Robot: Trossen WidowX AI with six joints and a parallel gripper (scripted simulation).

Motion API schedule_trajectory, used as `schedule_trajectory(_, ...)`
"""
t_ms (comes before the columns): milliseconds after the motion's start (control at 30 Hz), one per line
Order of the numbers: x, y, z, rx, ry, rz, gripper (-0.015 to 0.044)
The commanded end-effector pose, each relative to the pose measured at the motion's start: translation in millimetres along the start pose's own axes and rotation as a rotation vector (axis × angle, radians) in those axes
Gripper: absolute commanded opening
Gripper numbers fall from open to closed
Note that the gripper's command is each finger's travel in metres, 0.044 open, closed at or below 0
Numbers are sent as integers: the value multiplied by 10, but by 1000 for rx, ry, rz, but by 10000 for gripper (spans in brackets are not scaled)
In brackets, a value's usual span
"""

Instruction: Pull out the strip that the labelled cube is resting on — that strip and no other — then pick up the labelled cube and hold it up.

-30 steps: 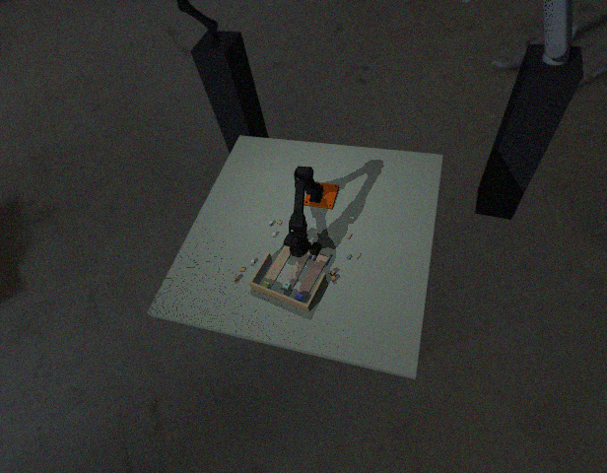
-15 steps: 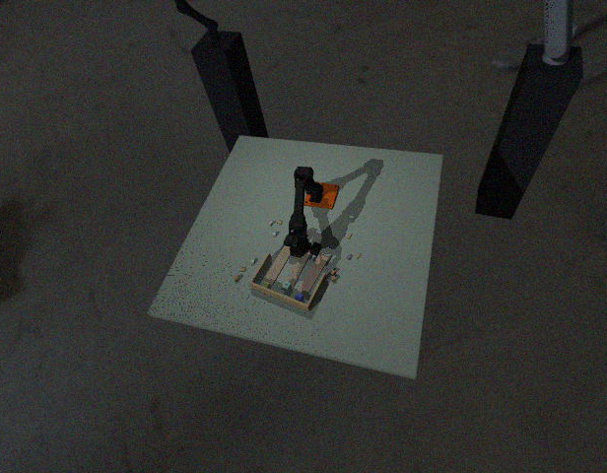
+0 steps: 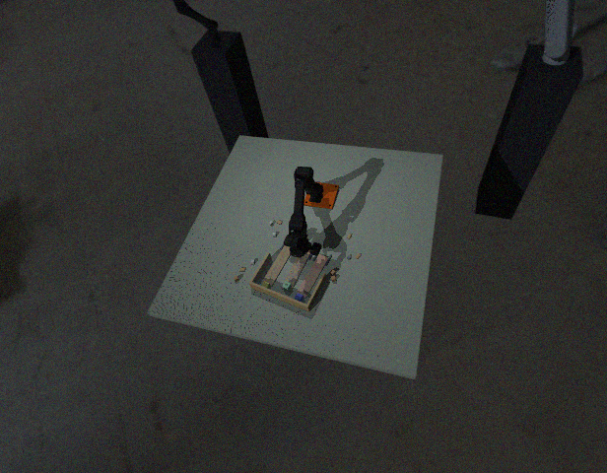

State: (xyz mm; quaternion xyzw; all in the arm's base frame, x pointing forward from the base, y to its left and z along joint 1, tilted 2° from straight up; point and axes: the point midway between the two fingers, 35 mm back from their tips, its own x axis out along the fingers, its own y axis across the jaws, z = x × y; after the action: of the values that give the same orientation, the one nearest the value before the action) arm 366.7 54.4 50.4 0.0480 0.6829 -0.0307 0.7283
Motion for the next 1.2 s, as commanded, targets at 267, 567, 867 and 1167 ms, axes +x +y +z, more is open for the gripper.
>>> schedule_trajectory(267, 24, -9, 3, -2, 0, -5, 0)
schedule_trajectory(567, 33, -9, 3, -2, 0, -5, 0)
schedule_trajectory(867, 42, -9, 3, -2, 0, -5, 0)
schedule_trajectory(1167, 51, -9, 3, -2, 0, -5, 0)
